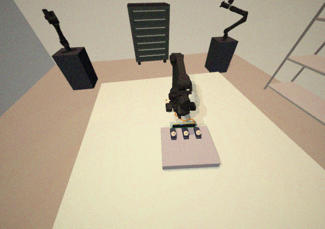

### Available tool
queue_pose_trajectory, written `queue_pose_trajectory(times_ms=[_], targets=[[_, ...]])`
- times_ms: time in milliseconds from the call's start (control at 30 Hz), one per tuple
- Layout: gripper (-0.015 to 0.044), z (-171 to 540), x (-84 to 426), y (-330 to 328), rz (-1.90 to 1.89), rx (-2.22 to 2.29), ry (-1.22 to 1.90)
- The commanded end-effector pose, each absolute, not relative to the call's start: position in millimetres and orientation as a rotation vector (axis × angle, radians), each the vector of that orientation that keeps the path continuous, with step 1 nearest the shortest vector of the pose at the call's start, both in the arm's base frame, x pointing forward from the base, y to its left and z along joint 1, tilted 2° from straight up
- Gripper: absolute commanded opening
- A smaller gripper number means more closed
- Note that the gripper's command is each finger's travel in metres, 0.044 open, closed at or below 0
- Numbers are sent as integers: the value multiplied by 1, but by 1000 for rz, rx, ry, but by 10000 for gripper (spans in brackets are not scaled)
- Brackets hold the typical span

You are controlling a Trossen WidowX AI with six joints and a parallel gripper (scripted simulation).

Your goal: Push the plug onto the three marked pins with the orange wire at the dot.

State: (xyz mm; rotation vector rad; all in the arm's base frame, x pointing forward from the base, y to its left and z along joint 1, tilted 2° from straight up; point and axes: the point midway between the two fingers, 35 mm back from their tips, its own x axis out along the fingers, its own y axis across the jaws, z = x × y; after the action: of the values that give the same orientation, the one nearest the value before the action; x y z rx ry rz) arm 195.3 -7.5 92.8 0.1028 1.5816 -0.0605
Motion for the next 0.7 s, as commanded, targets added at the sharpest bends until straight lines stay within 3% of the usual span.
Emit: queue_pose_trajectory(times_ms=[0, 667], targets=[[0, 92, 205, -10, -68, 105, 1582], [0, 92, 232, -13, -68, 104, 1580]])
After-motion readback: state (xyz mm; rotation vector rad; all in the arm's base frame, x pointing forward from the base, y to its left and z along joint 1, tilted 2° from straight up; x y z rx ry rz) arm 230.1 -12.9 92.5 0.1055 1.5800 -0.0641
